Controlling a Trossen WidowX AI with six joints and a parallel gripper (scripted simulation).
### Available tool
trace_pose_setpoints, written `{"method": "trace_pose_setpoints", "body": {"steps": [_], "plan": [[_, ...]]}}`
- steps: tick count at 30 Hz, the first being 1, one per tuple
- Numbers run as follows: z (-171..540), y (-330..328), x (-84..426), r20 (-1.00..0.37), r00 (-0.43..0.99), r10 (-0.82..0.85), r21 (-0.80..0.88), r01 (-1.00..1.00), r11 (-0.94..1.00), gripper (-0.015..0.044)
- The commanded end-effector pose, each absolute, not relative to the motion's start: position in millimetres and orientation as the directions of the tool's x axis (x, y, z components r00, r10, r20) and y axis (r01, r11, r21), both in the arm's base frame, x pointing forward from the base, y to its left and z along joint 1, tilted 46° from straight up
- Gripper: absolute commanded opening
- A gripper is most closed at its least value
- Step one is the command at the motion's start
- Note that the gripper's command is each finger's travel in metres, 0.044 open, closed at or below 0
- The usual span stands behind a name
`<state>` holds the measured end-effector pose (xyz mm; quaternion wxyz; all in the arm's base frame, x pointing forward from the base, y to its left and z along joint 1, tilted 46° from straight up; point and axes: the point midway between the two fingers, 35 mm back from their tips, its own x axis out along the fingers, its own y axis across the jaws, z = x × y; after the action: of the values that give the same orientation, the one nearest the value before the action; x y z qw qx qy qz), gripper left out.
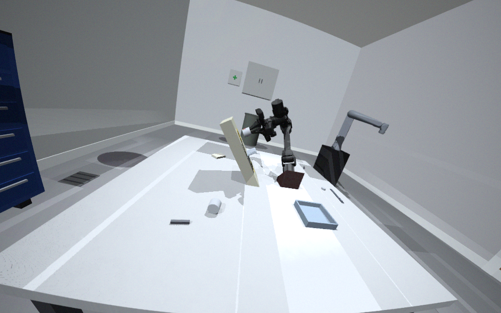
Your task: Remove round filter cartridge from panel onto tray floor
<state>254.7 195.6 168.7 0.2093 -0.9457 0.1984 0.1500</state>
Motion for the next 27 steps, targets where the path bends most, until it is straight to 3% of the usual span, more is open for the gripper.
{"method": "trace_pose_setpoints", "body": {"steps": [1, 25, 27], "plan": [[172, 195, 251, -0.359, 0.879, -0.312, -0.346, -0.436, -0.831, 0.0], [123, 144, 224, -0.359, 0.879, -0.313, -0.345, -0.436, -0.831, 0.0], [126, 148, 227, -0.365, 0.876, -0.315, -0.334, -0.439, -0.834, 0.0053]]}}
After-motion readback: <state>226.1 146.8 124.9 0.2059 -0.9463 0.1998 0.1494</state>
